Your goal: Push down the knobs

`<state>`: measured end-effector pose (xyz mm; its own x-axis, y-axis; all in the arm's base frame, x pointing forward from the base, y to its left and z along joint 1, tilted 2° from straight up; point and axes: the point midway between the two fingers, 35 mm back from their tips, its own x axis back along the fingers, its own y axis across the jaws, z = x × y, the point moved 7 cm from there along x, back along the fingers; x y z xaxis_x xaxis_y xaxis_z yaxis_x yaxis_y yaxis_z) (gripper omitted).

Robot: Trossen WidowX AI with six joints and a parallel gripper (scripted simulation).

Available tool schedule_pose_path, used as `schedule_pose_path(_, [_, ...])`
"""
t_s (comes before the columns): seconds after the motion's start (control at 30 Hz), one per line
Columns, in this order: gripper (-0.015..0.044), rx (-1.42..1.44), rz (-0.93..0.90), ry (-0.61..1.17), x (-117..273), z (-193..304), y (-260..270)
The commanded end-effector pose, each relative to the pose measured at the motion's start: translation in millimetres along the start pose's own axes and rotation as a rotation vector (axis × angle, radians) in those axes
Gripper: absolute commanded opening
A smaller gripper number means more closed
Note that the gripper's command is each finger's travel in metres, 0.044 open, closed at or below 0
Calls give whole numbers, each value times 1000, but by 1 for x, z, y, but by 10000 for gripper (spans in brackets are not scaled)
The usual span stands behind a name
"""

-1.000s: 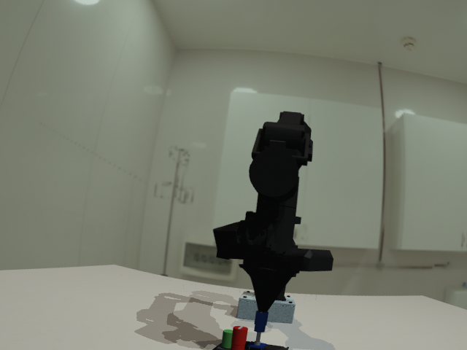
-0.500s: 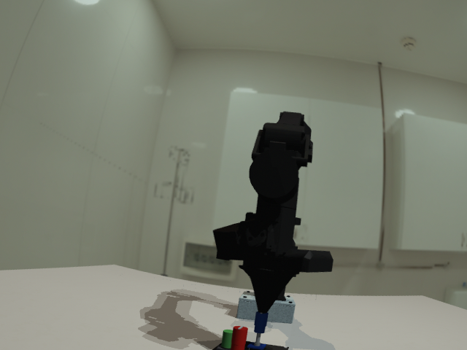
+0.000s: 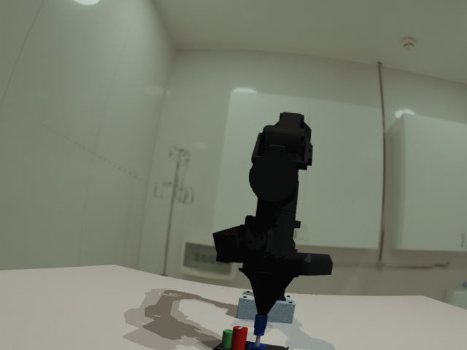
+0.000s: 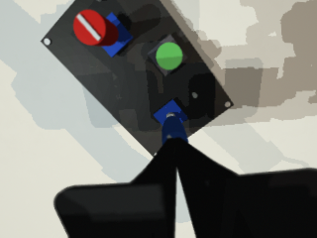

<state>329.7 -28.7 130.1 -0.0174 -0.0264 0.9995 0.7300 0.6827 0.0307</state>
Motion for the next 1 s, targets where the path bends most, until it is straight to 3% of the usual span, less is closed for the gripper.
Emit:
schedule_pose_path(0.0, [0,-5,5,1,-6,0,0])
schedule_pose_path(0.97, [0,-5,5,1,-13,0,0])
